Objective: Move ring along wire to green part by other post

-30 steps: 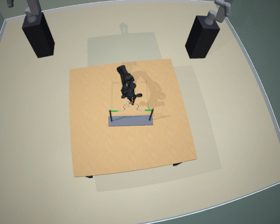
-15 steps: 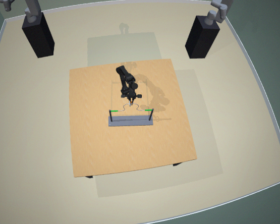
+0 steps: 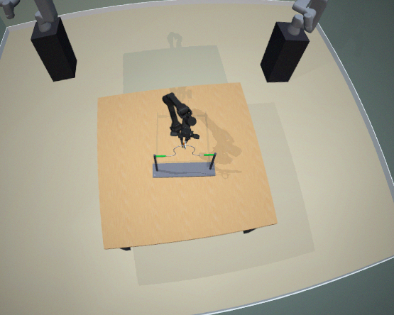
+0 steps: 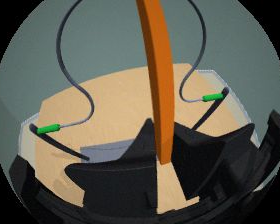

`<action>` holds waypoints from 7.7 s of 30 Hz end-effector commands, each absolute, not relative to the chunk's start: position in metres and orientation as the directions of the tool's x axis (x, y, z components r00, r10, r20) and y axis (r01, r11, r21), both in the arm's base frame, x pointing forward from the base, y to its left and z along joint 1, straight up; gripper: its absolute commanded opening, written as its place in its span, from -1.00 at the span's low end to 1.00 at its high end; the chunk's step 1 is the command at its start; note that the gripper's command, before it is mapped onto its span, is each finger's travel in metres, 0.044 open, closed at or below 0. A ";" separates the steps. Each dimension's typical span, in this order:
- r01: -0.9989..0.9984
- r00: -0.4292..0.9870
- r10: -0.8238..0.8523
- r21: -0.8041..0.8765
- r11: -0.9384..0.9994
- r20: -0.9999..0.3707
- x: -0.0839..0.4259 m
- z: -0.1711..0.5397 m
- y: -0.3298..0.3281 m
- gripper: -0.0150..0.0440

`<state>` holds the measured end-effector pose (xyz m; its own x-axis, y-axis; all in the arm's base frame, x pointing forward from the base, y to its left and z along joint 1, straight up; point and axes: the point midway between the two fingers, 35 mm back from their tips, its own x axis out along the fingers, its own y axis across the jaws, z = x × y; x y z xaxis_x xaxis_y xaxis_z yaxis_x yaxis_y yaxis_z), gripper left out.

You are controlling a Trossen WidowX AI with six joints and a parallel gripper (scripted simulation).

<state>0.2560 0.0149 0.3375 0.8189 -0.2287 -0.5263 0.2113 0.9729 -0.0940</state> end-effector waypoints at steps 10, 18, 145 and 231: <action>0.209 0.807 -0.332 -0.289 0.934 -0.489 0.255 0.337 0.008 -1.00; 0.207 0.801 -0.389 -0.399 0.893 -0.455 0.255 0.338 0.003 -1.00; 0.101 0.775 -0.600 -0.976 -0.195 0.200 0.251 0.344 -0.034 -1.00; 0.215 0.871 -0.213 -0.047 0.976 -0.443 0.279 0.175 0.124 -1.00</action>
<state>0.2782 0.1177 0.1737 0.8695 -0.2238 -0.4403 0.2173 0.9739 -0.0658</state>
